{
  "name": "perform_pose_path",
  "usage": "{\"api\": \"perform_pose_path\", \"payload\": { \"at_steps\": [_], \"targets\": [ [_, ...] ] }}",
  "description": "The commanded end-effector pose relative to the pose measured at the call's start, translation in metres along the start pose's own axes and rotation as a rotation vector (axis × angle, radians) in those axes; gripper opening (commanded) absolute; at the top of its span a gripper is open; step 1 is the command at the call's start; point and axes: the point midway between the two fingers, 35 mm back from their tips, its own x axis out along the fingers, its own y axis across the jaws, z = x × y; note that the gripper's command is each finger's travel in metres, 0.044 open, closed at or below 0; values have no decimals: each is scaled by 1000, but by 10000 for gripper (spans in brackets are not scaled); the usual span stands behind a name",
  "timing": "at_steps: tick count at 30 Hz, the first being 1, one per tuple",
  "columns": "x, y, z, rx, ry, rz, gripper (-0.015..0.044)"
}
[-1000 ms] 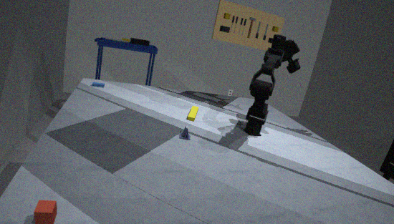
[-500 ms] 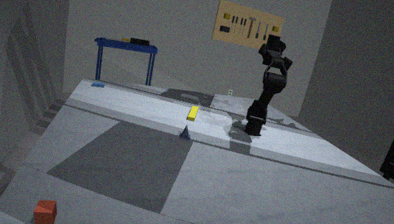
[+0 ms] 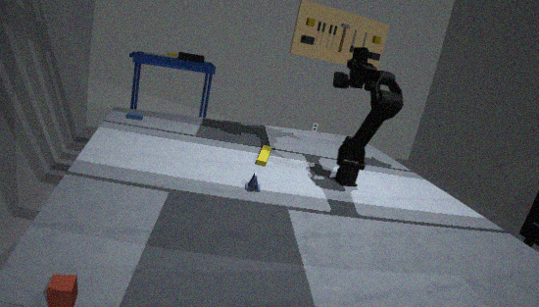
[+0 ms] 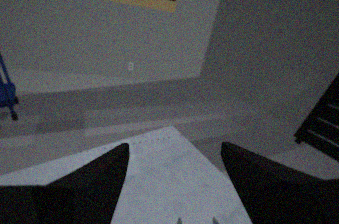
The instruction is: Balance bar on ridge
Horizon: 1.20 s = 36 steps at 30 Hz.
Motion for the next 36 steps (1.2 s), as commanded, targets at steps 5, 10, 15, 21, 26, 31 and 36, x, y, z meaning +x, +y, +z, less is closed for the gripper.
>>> {"api": "perform_pose_path", "payload": {
  "at_steps": [5, 10, 15, 21, 26, 31, 36],
  "targets": [
    [6, 46, -16, -262, 91, 157, 315],
    [5, 76, -29, -423, 135, 265, 315],
    [0, 106, -42, -590, 167, 377, 315],
    [-9, 140, -59, -812, 188, 522, 315],
    [-20, 167, -74, -993, 191, 646, 315],
    [-34, 192, -90, -1166, 182, 772, 315],
    [-51, 214, -107, -1345, 161, 902, 315]
  ]
}}
